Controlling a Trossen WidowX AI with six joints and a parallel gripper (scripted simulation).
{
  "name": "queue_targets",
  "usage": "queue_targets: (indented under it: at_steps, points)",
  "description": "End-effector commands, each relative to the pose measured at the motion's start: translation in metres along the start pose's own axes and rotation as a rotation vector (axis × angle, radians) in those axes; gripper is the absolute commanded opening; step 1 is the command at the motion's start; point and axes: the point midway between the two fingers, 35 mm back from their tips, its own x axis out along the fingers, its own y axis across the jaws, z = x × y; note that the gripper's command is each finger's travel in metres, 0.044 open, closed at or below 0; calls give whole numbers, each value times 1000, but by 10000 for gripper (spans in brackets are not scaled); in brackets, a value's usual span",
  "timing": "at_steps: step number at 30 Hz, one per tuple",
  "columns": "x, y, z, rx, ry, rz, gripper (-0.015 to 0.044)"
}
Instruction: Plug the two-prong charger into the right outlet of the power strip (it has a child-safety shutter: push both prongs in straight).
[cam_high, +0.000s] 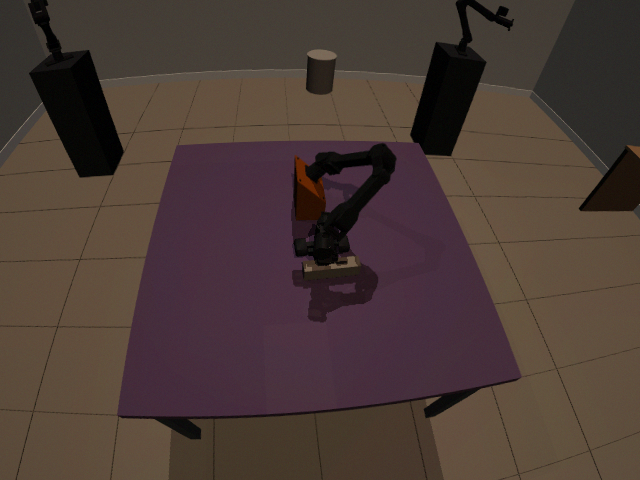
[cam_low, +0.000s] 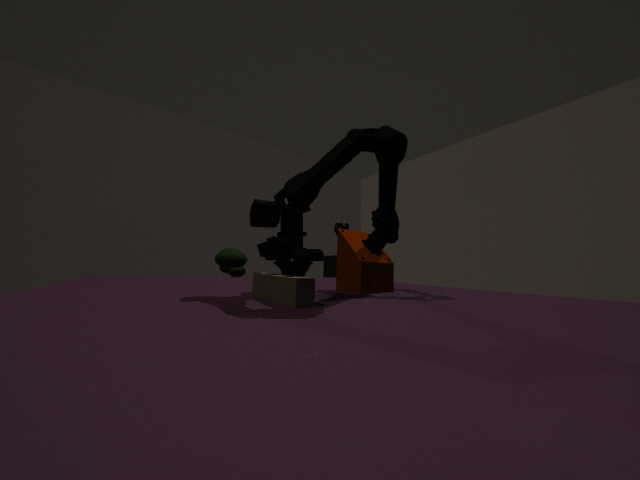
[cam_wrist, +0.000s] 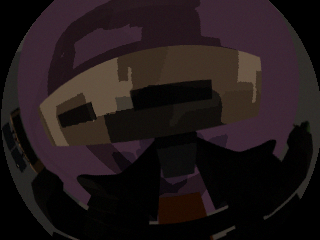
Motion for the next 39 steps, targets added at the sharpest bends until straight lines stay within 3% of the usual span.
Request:
queue_targets:
  at_steps: [1,39]
  points:
    - [-1,0,3,1,-4,2,0]
    - [-2,1,17,0,-5,2,0]
